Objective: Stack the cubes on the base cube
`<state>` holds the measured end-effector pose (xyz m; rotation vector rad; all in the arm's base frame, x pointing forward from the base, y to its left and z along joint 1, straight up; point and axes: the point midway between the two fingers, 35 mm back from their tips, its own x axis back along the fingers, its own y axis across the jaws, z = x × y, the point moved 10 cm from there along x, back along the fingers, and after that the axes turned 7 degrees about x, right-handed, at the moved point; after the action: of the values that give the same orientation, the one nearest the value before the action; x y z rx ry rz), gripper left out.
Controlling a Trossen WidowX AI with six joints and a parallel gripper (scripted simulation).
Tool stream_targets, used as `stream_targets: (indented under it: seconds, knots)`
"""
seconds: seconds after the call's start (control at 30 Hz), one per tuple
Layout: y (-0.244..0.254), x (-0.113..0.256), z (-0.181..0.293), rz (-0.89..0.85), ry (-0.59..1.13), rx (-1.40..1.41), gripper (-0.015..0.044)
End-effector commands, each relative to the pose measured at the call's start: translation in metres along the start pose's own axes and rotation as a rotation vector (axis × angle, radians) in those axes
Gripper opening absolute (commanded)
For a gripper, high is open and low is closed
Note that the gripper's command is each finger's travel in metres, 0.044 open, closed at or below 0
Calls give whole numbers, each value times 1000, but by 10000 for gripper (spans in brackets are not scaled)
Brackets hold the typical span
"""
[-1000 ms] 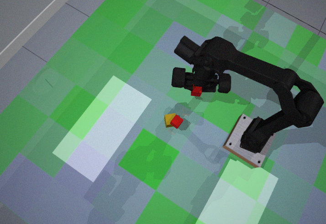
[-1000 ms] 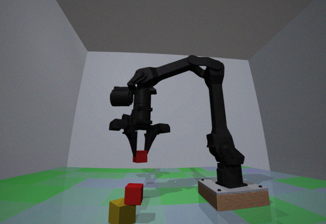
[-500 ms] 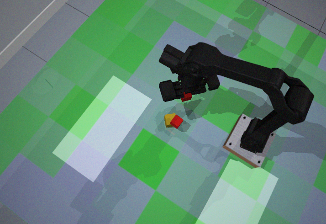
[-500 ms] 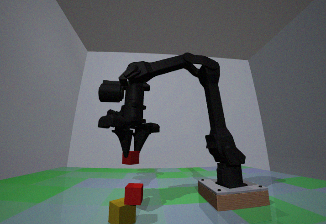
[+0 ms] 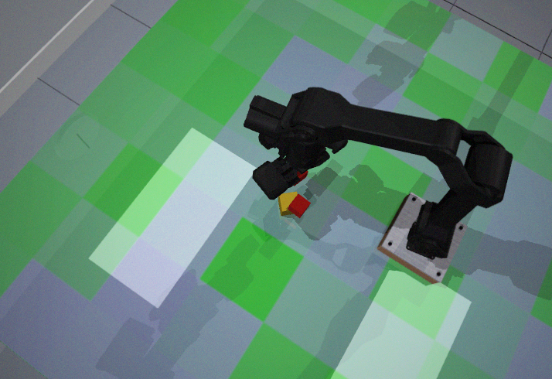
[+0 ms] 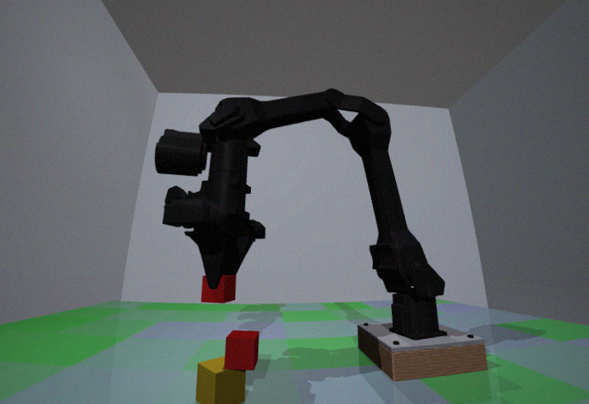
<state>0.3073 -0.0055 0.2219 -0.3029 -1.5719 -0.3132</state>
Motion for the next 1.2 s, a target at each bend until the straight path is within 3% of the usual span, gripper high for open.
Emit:
stream_targets:
  seconds: [0.0, 0.23, 0.8, 1.17]
  knots:
    - [15, -1, -2, 3, -2, 122, 105]
    - [35, -2, -2, 1, -2, 287, 105]
    - [34, -32, 0, 2, -2, 295, 105]
    - [34, -33, 0, 2, -2, 295, 105]
